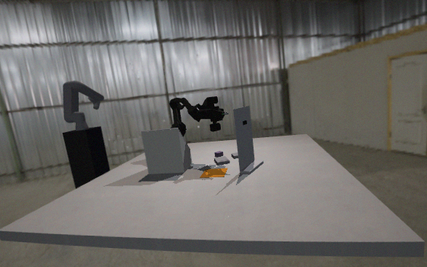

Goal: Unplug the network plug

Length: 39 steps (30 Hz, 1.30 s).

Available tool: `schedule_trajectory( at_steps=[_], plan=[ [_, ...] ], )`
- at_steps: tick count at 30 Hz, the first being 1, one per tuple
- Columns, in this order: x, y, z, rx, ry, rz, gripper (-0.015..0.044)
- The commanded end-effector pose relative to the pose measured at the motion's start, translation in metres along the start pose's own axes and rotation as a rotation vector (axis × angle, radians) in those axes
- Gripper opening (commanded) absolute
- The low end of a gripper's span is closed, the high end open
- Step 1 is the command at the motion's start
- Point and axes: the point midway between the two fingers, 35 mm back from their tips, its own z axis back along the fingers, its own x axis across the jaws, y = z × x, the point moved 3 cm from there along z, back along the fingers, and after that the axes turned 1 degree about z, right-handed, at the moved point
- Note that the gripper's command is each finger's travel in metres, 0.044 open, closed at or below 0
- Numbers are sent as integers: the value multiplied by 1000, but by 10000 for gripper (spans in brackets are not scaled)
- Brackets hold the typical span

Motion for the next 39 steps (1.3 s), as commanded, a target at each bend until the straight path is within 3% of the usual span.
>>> schedule_trajectory(
  at_steps=[1,39],
  plan=[
    [5,5,-5,9,-46,29,0],
    [84,71,-45,3,-571,182,0]
  ],
)
